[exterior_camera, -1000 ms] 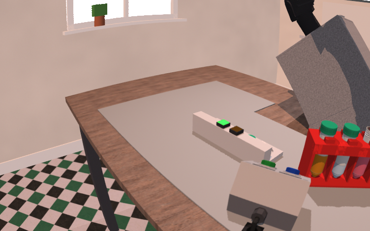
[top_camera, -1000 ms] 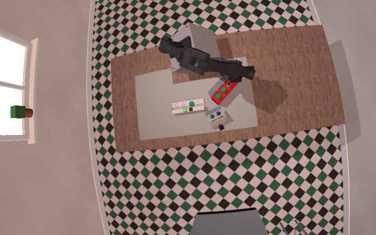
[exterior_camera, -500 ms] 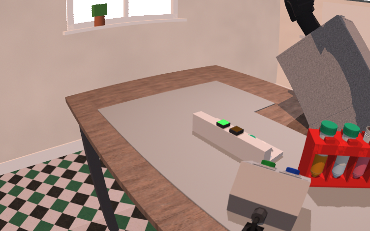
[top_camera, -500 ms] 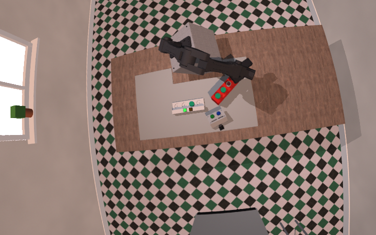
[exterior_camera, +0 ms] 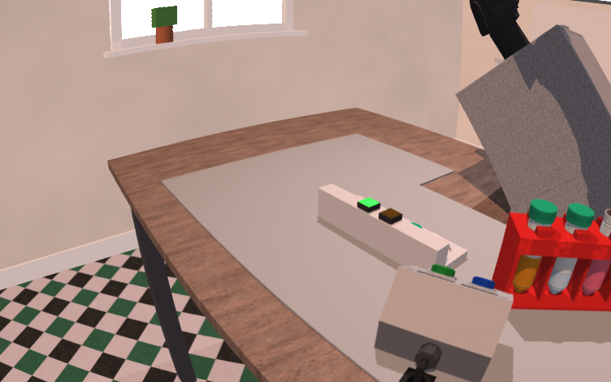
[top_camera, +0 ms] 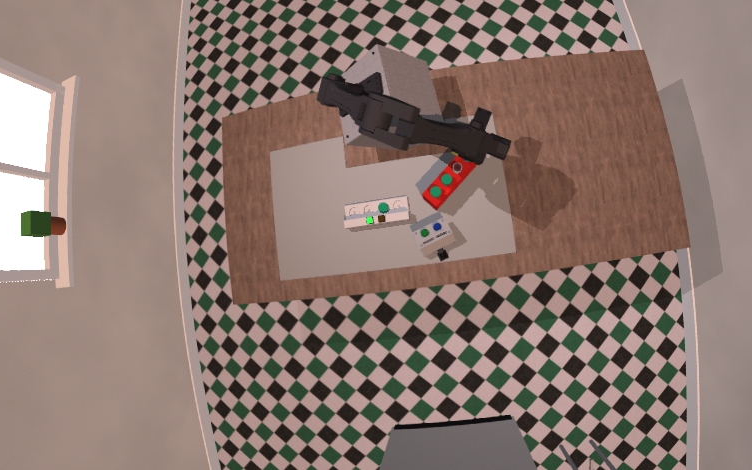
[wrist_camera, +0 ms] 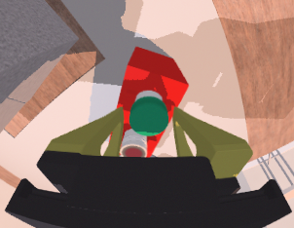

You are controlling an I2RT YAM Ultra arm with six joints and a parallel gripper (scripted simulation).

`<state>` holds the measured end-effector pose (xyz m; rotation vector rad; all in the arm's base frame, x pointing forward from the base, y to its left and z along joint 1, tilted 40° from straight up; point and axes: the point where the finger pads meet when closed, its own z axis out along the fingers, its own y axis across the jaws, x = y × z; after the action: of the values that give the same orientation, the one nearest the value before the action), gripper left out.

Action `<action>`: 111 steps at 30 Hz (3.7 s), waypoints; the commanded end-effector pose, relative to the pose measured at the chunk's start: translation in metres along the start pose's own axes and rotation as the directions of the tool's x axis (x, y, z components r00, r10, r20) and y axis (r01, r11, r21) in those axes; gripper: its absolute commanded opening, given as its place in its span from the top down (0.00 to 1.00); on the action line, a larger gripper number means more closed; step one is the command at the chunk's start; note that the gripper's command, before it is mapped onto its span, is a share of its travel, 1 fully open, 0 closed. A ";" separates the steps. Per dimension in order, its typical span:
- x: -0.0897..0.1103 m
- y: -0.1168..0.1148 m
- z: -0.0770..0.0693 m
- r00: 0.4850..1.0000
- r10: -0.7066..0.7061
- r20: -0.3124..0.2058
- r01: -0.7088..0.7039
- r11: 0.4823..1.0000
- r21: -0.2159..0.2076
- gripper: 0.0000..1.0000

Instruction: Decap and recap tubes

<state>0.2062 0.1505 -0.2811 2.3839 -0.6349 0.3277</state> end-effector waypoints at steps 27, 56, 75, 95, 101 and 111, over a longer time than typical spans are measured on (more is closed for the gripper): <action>0.001 -0.004 -0.005 0.998 0.065 -0.001 -0.065 0.998 0.013 1.00; 0.001 -0.004 -0.004 0.253 0.967 0.013 -0.968 0.253 0.005 1.00; 0.001 -0.004 -0.003 -0.560 0.828 0.012 -0.828 -0.560 -0.006 1.00; 0.001 -0.004 -0.003 -0.997 0.076 0.003 -0.076 -0.997 -0.013 1.00; 0.001 -0.004 -0.003 -0.987 -0.164 0.000 0.164 -0.986 -0.013 1.00; 0.001 -0.004 -0.003 -0.987 -0.164 0.000 0.164 -0.986 -0.013 0.51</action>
<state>0.2066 0.1503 -0.2825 0.8827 2.5539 -0.8902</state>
